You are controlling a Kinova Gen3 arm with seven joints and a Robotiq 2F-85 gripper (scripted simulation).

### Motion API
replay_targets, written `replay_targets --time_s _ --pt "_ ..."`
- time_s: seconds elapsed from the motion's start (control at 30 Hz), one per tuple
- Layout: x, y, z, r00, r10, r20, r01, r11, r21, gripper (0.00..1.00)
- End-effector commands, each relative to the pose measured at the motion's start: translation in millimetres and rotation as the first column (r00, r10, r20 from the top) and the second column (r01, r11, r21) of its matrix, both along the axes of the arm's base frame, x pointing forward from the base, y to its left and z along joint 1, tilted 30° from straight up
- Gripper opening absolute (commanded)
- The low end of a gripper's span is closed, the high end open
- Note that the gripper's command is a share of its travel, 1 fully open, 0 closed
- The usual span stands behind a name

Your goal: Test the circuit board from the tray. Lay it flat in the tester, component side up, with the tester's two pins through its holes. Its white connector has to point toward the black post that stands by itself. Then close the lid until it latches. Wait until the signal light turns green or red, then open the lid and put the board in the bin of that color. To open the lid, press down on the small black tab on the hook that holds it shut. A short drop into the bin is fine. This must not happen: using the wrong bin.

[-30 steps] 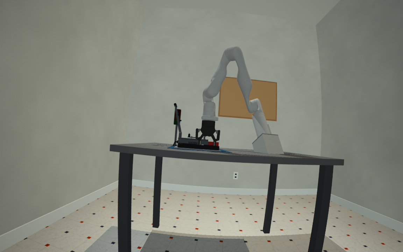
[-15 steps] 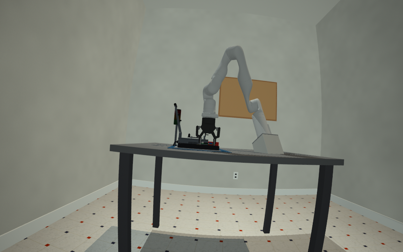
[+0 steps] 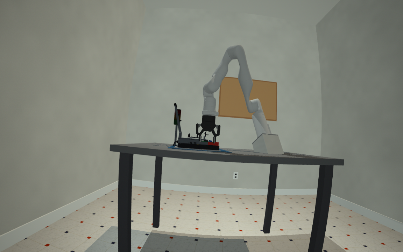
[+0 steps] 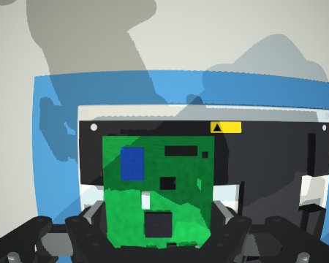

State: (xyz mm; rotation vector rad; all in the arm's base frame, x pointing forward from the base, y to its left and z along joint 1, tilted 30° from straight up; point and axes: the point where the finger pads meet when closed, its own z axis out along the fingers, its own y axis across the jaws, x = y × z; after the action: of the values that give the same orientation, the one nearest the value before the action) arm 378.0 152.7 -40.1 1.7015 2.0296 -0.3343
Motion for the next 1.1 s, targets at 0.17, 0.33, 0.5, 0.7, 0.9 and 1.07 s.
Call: replay_targets --time_s 0.17,0.33,0.5,0.7,0.9,1.07 --pt "-0.6 3 3.6 1.0 0.002 0.001 -0.002 1.0 0.002 0.77" --pt "-3.7 10 17.4 1.0 0.002 0.001 -0.002 1.0 0.002 0.77" --pt "-6.5 17 29.5 1.0 0.002 0.001 -0.002 1.0 0.002 0.77" --pt "-11.5 29 51.8 1.0 0.002 0.001 -0.002 1.0 0.002 0.77" --pt "-13.6 34 60.7 1.0 0.002 0.001 -0.002 1.0 0.002 0.77" --pt "-13.6 34 60.9 1.0 0.002 0.001 -0.002 1.0 0.002 0.77"
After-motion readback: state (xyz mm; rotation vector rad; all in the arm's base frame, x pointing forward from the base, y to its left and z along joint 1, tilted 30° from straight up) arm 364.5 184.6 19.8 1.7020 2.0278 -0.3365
